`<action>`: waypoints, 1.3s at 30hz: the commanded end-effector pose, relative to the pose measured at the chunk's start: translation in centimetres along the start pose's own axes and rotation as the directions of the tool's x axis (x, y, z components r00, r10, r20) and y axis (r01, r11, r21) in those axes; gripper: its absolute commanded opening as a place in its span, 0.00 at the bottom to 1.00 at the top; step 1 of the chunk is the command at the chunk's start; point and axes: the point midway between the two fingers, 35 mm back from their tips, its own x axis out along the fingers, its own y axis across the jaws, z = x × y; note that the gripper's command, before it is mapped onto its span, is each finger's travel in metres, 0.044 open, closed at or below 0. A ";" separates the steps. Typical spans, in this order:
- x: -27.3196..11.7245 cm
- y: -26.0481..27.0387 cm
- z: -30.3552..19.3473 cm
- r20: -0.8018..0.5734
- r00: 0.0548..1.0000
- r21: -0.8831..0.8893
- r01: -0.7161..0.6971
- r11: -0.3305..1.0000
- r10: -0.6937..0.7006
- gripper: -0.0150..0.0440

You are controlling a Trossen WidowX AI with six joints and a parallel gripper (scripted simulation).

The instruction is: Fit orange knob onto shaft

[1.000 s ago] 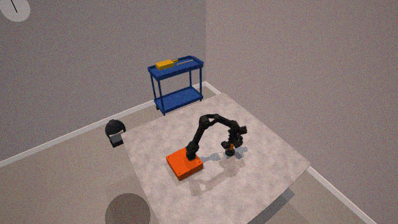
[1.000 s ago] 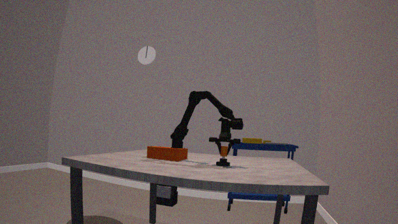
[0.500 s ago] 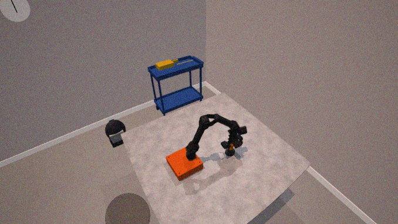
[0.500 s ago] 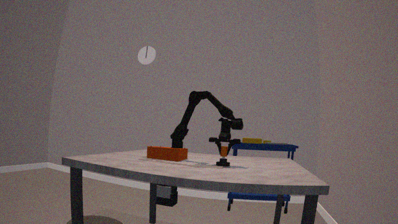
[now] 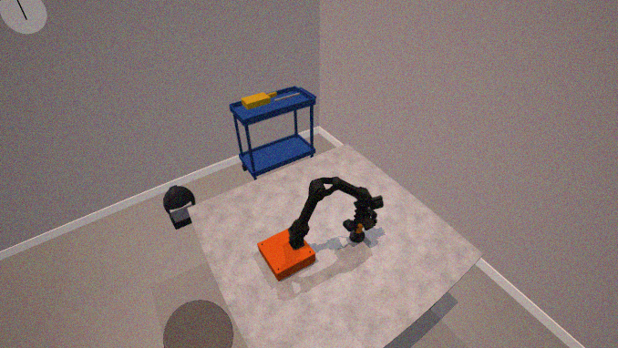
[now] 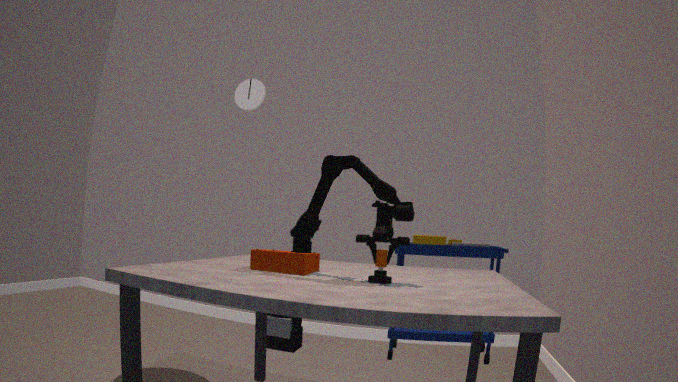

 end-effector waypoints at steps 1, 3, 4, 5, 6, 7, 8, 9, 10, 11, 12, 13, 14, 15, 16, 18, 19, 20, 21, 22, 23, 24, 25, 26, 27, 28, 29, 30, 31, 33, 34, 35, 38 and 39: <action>0.0 0.0 -0.2 -0.001 1.000 -0.031 0.000 1.000 0.000 0.25; 0.0 0.0 -0.2 -0.001 1.000 -0.019 0.000 1.000 0.000 0.25; 0.0 0.0 -0.2 -0.001 1.000 -0.012 0.000 1.000 -0.001 0.25; 0.1 0.0 -0.2 -0.001 1.000 -0.005 0.001 1.000 -0.001 0.25; 0.1 -0.1 -0.2 -0.001 1.000 0.002 0.001 1.000 -0.001 0.25; 0.1 -0.1 -0.2 -0.001 1.000 0.009 0.001 1.000 -0.001 0.25; 0.1 -0.1 -0.3 -0.001 1.000 0.016 0.001 1.000 -0.001 0.25; 0.1 -0.1 -0.3 -0.001 1.000 0.020 0.001 1.000 -0.001 0.25; 0.1 -0.1 -0.3 -0.001 1.000 0.028 0.001 1.000 -0.001 0.25; 0.1 -0.1 -0.3 -0.001 1.000 0.032 0.001 0.999 -0.001 0.25; 0.1 -0.1 -0.3 -0.001 1.000 0.034 0.001 0.999 -0.001 0.25; 0.1 -0.1 -0.3 -0.002 1.000 0.039 0.001 0.999 -0.001 0.25; 0.1 -0.1 -0.3 -0.002 1.000 0.049 0.001 0.999 -0.001 0.25; 0.1 -0.1 -0.3 -0.002 1.000 0.055 0.001 0.999 -0.001 0.25; 0.1 -0.1 -0.3 -0.002 1.000 0.055 0.001 0.999 -0.001 0.25; 0.1 -0.1 -0.3 -0.002 1.000 0.055 0.001 0.999 -0.001 0.25; 0.1 -0.1 -0.3 -0.002 1.000 0.058 0.001 0.998 -0.001 0.25; 0.1 -0.1 -0.3 -0.002 1.000 0.064 0.001 0.998 -0.001 0.25; 0.1 0.0 -0.3 -0.001 1.000 0.060 0.001 0.998 -0.001 0.25; 0.1 0.0 -0.3 -0.001 1.000 0.056 0.001 0.998 -0.001 0.25; 0.1 0.0 -0.3 -0.001 1.000 0.052 0.001 0.999 -0.001 0.25; 0.1 0.0 -0.3 -0.001 1.000 0.044 0.001 0.999 -0.001 0.25; 0.1 0.0 -0.3 -0.001 1.000 0.038 0.001 0.999 -0.001 0.25; 0.1 0.0 -0.2 -0.001 1.000 0.030 0.001 1.000 -0.001 0.25; 0.1 0.0 -0.2 -0.001 1.000 0.024 0.001 1.000 -0.001 0.25; 0.1 0.0 -0.2 -0.001 1.000 0.016 0.001 1.000 -0.001 0.25; 0.1 0.0 -0.2 -0.001 1.000 0.010 0.001 1.000 -0.001 0.25; 0.1 0.0 -0.2 -0.001 1.000 0.002 0.001 1.000 -0.001 0.25; 0.1 0.0 -0.2 -0.001 1.000 -0.001 0.001 1.000 -0.001 0.25; 0.1 0.0 -0.2 -0.001 1.000 -0.001 0.001 1.000 -0.001 0.25; 0.1 0.0 -0.2 -0.001 1.000 -0.001 0.001 1.000 -0.001 0.25; 0.1 0.0 -0.2 -0.001 1.000 -0.006 0.000 1.000 -0.001 0.25; 0.3 0.0 -0.2 -0.001 1.000 -0.034 0.000 0.999 -0.001 0.25; 0.4 -0.1 -0.2 -0.001 1.000 -0.041 0.000 0.999 -0.001 0.25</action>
